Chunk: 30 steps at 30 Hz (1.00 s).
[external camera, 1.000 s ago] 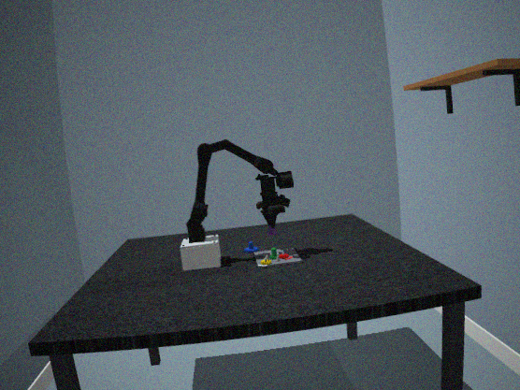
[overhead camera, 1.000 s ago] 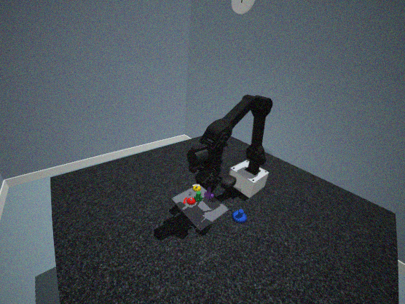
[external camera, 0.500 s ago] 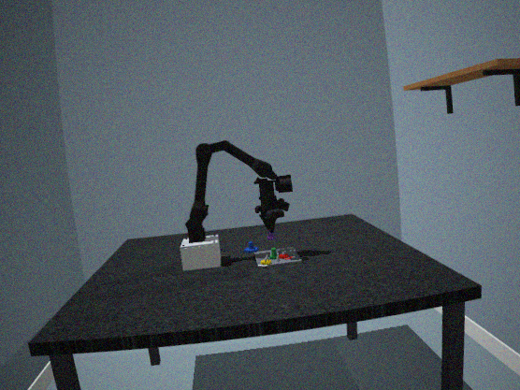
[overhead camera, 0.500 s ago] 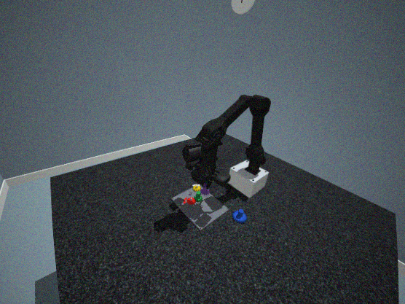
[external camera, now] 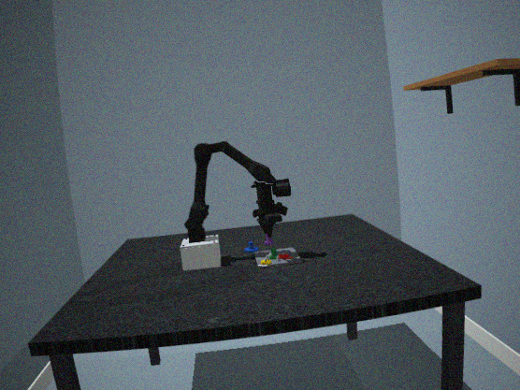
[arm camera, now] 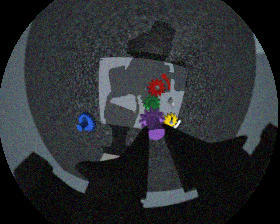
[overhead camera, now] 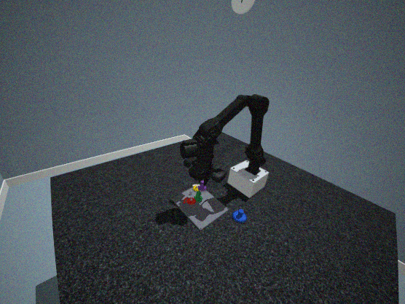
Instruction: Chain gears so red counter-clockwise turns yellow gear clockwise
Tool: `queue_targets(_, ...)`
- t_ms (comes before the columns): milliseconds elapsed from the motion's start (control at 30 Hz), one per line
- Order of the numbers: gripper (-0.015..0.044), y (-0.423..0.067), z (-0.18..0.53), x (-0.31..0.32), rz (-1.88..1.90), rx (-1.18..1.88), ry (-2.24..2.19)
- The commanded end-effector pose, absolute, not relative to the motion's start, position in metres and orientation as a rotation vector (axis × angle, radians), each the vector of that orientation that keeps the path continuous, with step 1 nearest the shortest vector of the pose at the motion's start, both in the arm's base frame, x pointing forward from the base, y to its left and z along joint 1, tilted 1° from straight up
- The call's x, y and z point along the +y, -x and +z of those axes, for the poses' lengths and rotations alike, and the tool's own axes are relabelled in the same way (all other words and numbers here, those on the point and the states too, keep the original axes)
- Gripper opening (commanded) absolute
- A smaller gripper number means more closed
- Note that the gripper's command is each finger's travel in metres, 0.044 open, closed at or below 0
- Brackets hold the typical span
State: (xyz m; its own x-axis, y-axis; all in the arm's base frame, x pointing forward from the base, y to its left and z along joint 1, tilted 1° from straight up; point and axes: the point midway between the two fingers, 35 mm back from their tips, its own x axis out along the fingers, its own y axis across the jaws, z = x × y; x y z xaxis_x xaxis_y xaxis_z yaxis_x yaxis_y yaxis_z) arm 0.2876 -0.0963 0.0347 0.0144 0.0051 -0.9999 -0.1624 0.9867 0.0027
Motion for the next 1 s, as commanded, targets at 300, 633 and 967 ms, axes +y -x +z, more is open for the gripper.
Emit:
queue_targets(300,0.0,-0.27,0.024,-0.12,0.129,1.561,0.131)
queue_targets(633,0.0,-0.27,0.026,-0.121,0.128,1.561,0.131)
queue_targets(967,0.0,-0.27,0.026,-0.121,0.21,1.554,0.214)
